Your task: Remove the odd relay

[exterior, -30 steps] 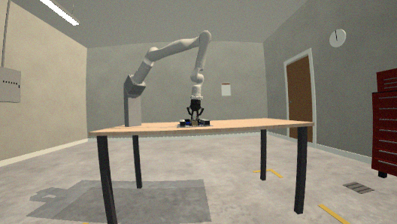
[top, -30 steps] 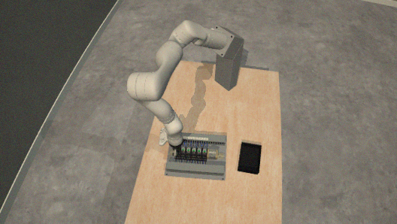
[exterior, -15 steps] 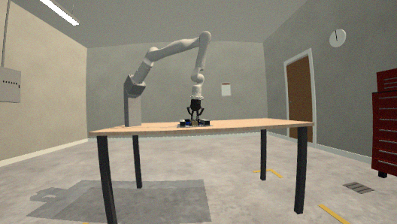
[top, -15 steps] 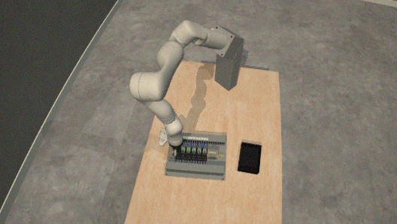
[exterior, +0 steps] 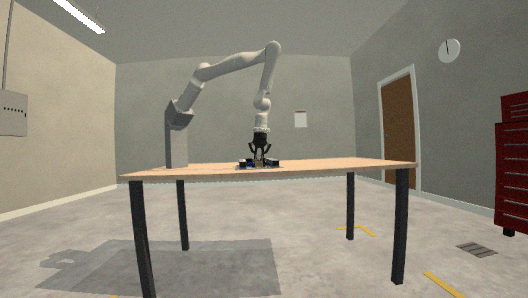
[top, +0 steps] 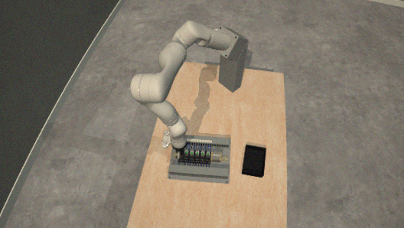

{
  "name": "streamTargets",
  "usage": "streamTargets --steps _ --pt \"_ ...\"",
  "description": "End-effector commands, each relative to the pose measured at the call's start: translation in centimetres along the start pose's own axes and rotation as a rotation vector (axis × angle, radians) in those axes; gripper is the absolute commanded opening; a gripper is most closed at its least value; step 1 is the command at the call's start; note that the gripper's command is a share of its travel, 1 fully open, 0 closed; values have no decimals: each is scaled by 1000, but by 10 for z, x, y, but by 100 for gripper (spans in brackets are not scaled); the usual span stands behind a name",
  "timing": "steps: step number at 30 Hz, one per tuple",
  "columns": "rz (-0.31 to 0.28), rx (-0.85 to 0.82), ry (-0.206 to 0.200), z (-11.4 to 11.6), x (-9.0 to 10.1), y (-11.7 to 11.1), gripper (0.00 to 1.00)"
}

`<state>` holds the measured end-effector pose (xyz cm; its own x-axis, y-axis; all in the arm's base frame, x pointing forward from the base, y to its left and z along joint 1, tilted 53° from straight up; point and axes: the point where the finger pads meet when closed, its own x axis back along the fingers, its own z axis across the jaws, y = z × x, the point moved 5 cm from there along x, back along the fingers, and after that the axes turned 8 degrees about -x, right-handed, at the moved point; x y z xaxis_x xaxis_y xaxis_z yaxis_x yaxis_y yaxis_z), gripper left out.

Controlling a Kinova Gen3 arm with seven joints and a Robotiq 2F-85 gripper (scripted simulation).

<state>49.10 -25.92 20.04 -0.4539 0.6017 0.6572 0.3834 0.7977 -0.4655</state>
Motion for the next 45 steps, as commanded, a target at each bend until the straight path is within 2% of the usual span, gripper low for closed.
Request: streamTargets --steps 1,13,21,45 --pt "-10 -7 -19 0 1 1 0" --pt "-13 -9 -38 0 2 1 0" --pt "-15 -7 -64 2 2 1 0" --pt "-20 -6 -96 5 2 1 0"
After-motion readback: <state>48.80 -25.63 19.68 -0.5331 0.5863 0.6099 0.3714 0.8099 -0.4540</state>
